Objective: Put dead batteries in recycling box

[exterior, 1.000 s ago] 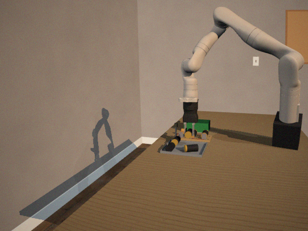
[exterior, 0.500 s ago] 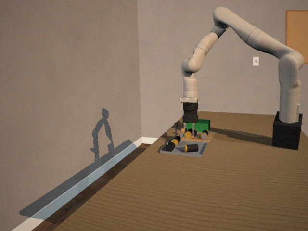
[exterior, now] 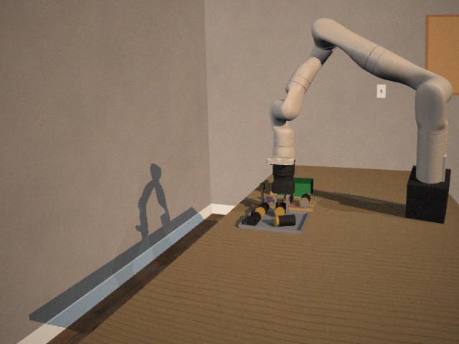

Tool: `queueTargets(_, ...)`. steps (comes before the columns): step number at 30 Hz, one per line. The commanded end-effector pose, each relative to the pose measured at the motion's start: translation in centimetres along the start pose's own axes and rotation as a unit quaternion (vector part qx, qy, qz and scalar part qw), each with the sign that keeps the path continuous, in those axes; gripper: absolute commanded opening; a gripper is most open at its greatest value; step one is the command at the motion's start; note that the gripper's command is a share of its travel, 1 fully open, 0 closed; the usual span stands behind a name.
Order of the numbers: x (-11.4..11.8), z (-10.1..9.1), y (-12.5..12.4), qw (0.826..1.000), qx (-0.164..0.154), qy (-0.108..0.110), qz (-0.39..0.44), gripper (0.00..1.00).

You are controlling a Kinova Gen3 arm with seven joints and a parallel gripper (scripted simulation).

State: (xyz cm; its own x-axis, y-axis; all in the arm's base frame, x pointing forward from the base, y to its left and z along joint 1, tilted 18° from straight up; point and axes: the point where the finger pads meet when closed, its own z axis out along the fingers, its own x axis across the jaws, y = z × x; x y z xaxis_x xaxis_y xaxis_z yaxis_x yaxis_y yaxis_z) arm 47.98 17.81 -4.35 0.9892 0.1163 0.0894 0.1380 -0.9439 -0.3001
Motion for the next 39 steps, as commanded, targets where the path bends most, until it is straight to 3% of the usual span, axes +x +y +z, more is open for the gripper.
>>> queueTargets(1, -0.2, 0.3, -0.3, 1.0, 0.002, -0.002, -0.002, 0.57)
queueTargets(11, -0.2, 0.3, -0.3, 1.0, 0.002, -0.002, -0.002, 0.57)
queueTargets(12, -0.2, 0.3, -0.3, 1.0, 0.002, -0.002, -0.002, 0.9)
queueTargets(33, -0.2, 0.3, -0.3, 1.0, 0.002, -0.002, -0.002, 0.9)
queueTargets(39, -0.2, -0.9, -0.3, 1.0, 0.002, -0.002, -0.002, 0.9)
